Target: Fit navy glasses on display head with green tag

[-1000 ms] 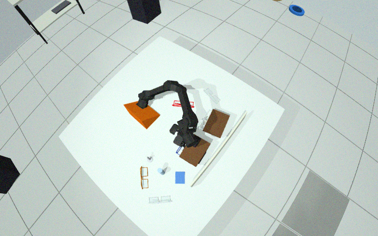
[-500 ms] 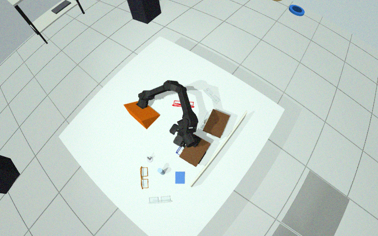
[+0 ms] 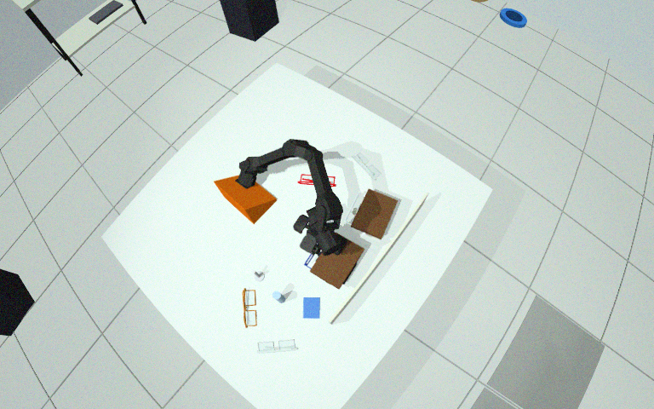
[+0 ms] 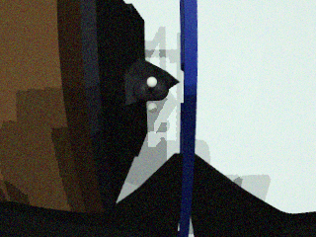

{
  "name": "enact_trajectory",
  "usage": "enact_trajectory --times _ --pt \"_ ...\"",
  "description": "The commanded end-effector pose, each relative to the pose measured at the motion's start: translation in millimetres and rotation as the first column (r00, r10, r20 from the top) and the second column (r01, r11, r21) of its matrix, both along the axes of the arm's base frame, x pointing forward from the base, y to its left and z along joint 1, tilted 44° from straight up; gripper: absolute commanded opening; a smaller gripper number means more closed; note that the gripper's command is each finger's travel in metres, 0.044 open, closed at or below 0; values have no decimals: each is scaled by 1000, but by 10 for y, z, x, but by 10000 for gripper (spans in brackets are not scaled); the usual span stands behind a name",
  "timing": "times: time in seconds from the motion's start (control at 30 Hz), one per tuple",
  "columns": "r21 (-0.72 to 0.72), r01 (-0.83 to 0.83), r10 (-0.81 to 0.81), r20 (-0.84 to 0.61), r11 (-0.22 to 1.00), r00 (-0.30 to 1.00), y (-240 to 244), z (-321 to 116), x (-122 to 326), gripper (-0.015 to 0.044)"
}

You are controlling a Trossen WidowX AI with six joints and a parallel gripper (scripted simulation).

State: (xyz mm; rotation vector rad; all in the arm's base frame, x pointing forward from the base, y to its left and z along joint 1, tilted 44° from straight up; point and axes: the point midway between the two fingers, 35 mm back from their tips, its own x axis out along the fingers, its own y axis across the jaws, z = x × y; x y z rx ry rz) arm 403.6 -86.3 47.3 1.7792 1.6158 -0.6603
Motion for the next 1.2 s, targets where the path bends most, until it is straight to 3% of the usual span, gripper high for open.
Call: enact_trajectory --times 0.0,1.17 --pt "1 0 0 -1 1000 1000 5 -6 1 0" --pt "5 3 -3 -4 1000 1000 41 -50 9 0"
